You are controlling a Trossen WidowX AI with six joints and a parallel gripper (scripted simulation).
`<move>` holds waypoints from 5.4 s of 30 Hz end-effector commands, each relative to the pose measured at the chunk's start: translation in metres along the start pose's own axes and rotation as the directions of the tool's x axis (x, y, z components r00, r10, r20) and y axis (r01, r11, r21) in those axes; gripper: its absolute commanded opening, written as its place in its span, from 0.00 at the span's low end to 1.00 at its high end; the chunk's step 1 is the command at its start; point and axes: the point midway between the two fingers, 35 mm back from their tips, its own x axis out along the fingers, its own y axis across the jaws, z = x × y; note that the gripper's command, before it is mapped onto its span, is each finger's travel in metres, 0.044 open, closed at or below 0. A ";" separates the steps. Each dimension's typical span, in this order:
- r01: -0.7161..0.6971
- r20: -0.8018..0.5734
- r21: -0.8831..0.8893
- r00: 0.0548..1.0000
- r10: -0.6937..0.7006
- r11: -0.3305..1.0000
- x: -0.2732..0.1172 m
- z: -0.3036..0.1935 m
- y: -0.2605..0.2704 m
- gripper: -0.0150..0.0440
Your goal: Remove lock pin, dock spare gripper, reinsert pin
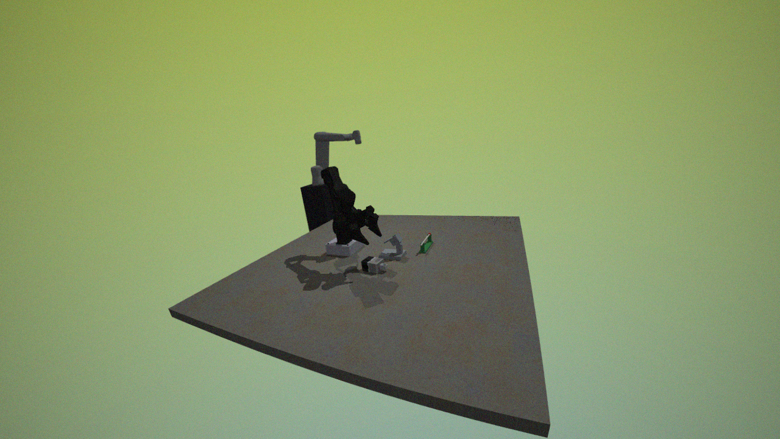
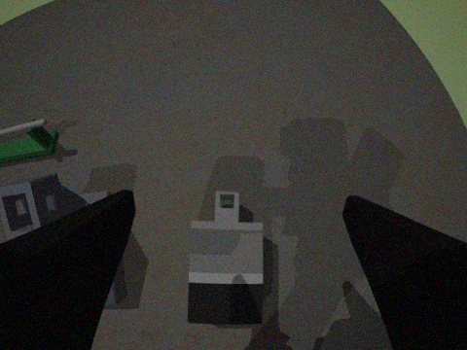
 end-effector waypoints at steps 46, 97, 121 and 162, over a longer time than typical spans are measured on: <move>0.000 0.004 0.011 1.000 0.000 1.000 0.082 -0.086 0.001 1.00; 0.001 0.005 0.010 1.000 -0.001 1.000 0.057 -0.050 -0.006 0.25; 0.000 0.005 0.011 1.000 0.000 1.000 0.004 -0.013 0.001 0.25; -0.043 -0.312 -0.305 0.948 -0.057 0.951 0.020 -0.033 0.051 0.25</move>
